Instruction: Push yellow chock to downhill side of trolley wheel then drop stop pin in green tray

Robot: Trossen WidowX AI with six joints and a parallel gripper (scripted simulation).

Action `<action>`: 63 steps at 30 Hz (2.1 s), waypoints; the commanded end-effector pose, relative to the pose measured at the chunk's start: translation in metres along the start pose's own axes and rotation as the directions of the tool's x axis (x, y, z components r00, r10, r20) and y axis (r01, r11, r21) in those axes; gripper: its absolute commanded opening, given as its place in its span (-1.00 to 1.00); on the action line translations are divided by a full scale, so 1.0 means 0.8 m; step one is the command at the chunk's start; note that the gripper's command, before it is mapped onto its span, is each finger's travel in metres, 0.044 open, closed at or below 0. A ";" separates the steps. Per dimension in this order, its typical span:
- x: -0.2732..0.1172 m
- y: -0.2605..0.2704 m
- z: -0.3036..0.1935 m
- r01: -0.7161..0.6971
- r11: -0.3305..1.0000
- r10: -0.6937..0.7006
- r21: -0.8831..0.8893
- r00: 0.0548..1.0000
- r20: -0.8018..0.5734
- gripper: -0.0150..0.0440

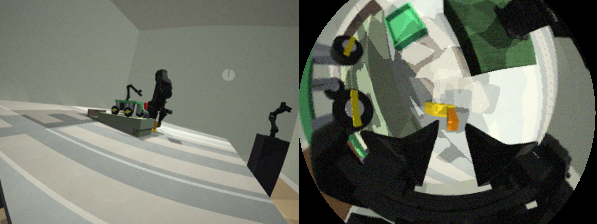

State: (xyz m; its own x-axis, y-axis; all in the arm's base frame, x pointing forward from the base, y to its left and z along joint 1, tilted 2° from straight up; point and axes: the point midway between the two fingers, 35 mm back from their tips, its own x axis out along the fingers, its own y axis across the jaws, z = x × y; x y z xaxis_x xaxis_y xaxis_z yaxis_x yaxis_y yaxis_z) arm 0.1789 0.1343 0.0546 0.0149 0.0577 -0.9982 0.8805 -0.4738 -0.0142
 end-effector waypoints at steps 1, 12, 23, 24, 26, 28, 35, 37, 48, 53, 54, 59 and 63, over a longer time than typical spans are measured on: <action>0.009 0.000 0.002 -0.002 1.000 0.002 0.003 1.000 0.008 0.15; 0.021 0.000 0.002 -0.002 1.000 0.002 0.003 1.000 0.008 0.15; 0.040 0.000 0.003 -0.002 1.000 0.002 0.003 1.000 0.008 0.15; 0.040 0.000 0.003 -0.002 1.000 0.002 0.003 1.000 0.008 0.15; 0.036 0.000 0.001 0.001 1.000 -0.001 0.000 1.000 0.002 -0.03; 0.036 0.000 0.001 0.001 1.000 -0.001 0.000 1.000 0.002 -0.20; 0.036 0.000 0.001 0.001 1.000 -0.001 0.000 1.000 0.002 -0.43; 0.035 0.000 0.001 0.001 1.000 -0.001 0.000 1.000 0.002 -0.49; -0.013 -0.002 0.003 -0.002 1.000 0.002 0.003 1.000 0.008 -0.49; -0.033 -0.003 0.003 -0.002 1.000 0.002 0.003 1.000 0.008 -0.49; -0.037 -0.003 0.003 -0.002 1.000 0.002 0.003 1.000 0.008 -0.49; -0.057 -0.003 0.003 -0.002 1.000 0.002 0.003 1.000 0.008 -0.49; -0.073 -0.003 0.003 -0.002 1.000 0.002 0.003 1.000 0.008 -0.49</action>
State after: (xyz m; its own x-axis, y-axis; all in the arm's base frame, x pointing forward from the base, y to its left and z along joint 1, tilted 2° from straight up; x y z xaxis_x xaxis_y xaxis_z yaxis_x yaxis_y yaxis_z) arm 0.1741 0.1311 0.1021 0.0064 0.0509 -0.9987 0.8789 -0.4767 -0.0186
